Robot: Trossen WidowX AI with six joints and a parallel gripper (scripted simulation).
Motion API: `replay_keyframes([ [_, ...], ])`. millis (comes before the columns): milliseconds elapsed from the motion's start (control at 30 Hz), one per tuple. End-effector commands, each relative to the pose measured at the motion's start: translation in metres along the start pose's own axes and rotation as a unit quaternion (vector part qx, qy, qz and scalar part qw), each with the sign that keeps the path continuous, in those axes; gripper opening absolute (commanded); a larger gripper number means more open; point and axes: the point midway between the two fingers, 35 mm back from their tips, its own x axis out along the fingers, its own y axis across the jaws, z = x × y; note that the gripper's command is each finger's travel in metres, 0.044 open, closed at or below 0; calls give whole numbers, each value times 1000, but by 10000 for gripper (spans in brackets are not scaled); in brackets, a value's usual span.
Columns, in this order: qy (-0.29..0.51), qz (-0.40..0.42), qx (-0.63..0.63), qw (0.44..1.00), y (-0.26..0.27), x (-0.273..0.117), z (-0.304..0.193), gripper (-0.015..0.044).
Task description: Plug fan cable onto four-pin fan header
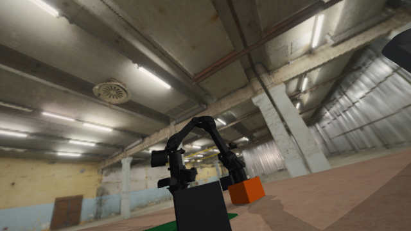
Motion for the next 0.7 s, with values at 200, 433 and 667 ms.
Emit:
replay_keyframes([
  [200,1,2,167,986,-7,0,8,0],
  [433,1,1,285,959,-12,0,14,0],
  [667,1,1,399,917,-17,0,20,0],
])
